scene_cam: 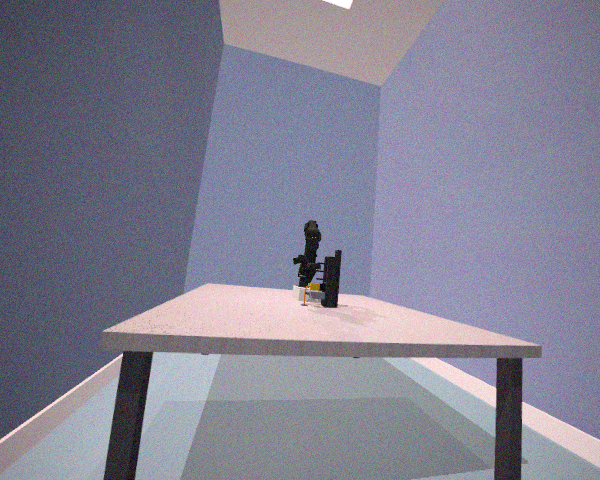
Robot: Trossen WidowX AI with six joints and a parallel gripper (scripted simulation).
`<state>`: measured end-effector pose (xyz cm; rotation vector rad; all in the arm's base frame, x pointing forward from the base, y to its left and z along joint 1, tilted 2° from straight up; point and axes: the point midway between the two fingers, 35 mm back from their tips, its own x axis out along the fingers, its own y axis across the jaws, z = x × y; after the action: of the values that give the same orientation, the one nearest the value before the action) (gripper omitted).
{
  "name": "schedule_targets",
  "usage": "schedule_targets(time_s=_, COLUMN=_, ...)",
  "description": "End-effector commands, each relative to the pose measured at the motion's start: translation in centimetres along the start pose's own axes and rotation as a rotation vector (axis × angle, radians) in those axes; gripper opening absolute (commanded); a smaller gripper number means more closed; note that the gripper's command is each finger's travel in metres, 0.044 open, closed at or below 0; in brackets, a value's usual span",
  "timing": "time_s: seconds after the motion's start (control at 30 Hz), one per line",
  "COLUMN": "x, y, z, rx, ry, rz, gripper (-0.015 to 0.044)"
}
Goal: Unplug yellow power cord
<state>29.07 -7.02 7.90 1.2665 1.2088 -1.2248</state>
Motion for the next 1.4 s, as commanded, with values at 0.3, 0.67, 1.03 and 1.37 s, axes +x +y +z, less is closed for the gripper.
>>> schedule_targets(time_s=0.3, x=0.0, y=-0.2, z=-2.1, rx=0.004, ry=0.0, rz=-0.003, gripper=0.016)
schedule_targets(time_s=0.67, x=0.5, y=-0.2, z=-2.8, rx=0.004, ry=0.001, rz=-0.003, gripper=0.016)
schedule_targets(time_s=1.03, x=1.0, y=-0.2, z=-2.8, rx=-0.002, ry=-0.001, rz=0.002, gripper=0.0107)
schedule_targets(time_s=1.37, x=1.0, y=-0.2, z=-2.8, rx=-0.002, ry=-0.001, rz=0.002, gripper=0.0021)
